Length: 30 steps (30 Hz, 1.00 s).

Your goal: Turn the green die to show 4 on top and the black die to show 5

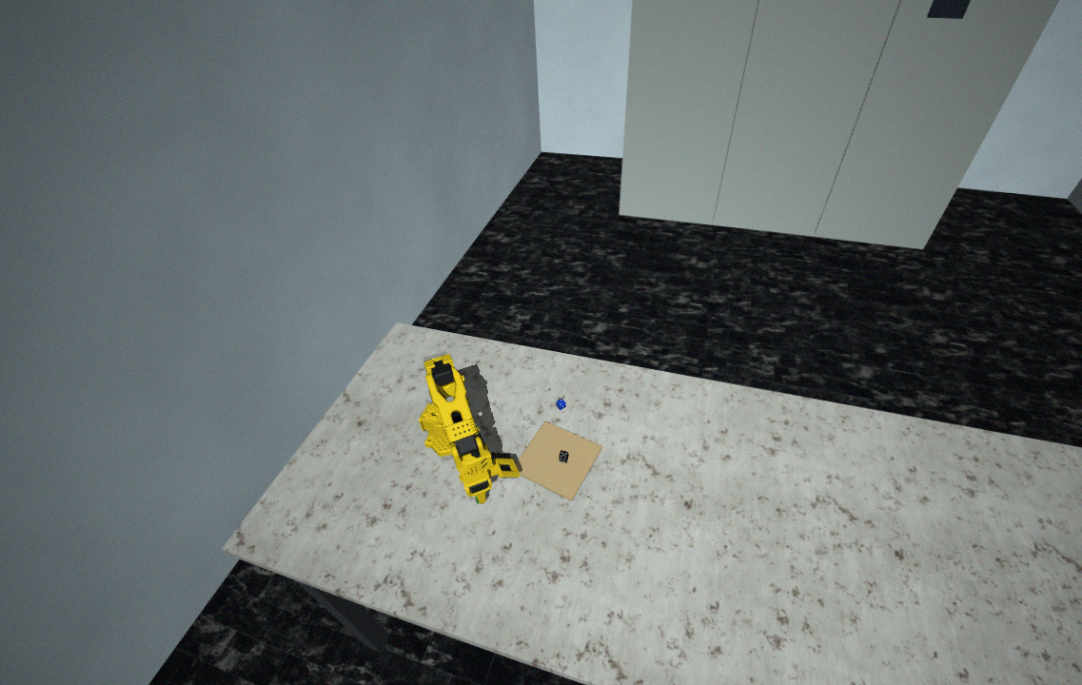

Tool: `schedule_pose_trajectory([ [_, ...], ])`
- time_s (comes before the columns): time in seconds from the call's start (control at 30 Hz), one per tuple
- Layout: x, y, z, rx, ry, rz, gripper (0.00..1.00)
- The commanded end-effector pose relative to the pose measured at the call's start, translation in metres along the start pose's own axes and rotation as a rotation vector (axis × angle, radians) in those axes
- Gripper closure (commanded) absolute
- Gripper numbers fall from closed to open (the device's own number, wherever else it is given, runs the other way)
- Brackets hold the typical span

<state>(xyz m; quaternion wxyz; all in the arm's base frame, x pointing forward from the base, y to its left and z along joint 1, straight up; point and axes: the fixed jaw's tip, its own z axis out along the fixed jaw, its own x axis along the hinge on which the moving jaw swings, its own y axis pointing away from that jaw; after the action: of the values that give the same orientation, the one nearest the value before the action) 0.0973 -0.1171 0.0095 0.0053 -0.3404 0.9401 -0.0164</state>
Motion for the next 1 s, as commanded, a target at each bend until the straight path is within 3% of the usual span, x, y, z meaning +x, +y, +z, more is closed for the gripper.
schedule_pose_trajectory([
  [0.0, 0.0008, -0.0015, -0.0005, 0.011, -0.001, -0.003, 0.92],
  [0.7, 0.0008, -0.0015, -0.0005, 0.011, -0.001, -0.003, 0.75],
  [0.97, 0.0008, -0.0015, -0.0005, 0.011, -0.001, -0.003, 0.73],
])
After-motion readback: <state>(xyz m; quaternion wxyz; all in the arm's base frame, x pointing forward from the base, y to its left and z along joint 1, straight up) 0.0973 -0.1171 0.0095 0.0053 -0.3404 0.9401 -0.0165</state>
